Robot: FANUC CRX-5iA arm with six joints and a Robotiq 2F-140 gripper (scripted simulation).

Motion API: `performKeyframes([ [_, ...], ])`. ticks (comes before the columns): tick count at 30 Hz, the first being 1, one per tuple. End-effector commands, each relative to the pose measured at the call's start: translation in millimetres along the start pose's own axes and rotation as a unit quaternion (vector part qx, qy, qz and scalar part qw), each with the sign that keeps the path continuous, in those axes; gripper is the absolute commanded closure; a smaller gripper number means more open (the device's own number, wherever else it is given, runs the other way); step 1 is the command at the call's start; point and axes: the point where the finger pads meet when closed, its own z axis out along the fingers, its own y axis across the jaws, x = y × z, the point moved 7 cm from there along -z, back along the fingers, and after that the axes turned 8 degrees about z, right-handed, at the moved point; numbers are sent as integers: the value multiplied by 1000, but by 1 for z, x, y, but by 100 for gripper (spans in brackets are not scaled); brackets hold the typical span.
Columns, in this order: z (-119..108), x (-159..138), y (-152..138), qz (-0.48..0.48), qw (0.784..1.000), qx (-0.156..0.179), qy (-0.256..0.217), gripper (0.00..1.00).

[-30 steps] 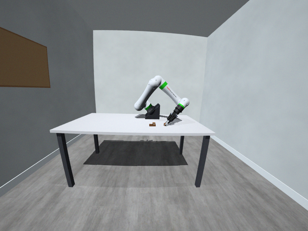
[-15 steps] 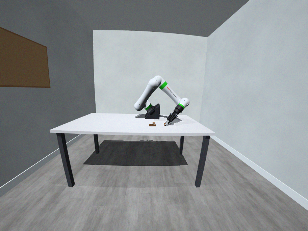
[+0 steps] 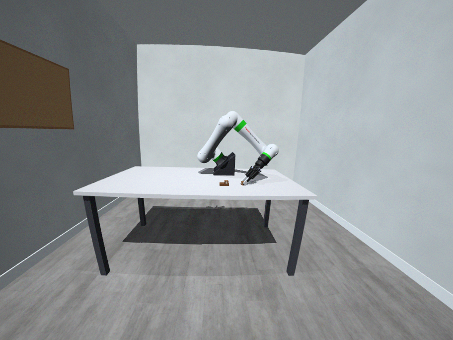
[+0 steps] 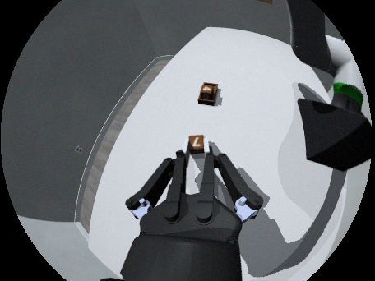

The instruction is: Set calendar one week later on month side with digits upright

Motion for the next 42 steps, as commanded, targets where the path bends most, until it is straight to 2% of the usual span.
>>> performKeyframes([
  [1,-1,1,0,0,1000,0,0,84],
  [24,-47,47,-7,0,1000,0,0,84],
  [38,-49,49,-7,0,1000,0,0,84],
  [42,-48,54,-8,-1,1000,-5,-28,84],
])
